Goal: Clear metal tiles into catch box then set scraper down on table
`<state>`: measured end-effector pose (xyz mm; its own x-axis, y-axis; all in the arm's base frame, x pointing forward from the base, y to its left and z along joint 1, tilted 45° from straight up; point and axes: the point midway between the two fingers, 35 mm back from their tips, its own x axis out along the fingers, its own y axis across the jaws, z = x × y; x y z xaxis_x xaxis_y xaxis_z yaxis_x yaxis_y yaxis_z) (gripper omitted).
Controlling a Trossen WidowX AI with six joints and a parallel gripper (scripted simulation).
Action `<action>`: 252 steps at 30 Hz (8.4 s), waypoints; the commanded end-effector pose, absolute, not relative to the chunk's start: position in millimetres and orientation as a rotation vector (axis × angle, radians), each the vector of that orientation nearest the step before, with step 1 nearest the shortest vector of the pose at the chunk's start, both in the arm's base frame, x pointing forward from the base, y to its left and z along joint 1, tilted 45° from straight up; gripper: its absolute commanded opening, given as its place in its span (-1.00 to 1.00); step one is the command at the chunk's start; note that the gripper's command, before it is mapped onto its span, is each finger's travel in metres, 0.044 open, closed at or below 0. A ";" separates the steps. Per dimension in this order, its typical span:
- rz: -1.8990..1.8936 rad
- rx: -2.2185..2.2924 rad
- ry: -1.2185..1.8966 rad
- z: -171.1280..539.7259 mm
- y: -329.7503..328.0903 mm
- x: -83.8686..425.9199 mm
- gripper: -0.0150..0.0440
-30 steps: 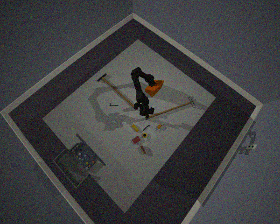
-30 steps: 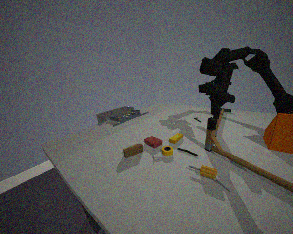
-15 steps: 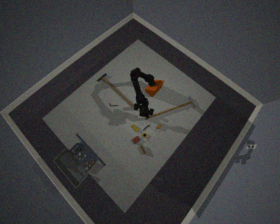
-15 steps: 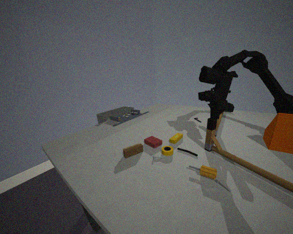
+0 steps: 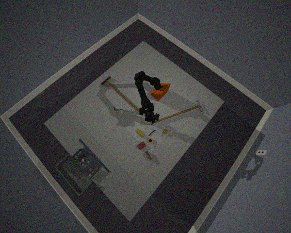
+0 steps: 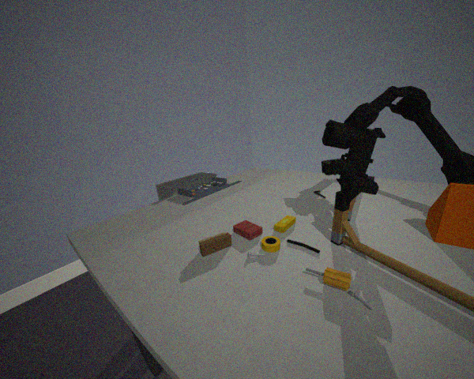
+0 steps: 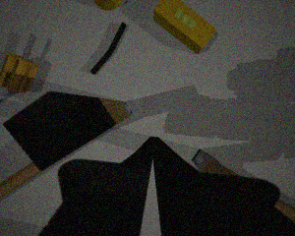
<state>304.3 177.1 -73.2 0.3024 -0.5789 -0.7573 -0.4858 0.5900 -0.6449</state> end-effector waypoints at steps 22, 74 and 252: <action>-0.074 -1.023 1.325 -92.4 201.3 312.6 -0.49; -0.068 -1.018 1.324 -143.3 263.1 316.6 -0.49; 0.553 -1.739 1.568 185.2 27.6 320.9 -0.49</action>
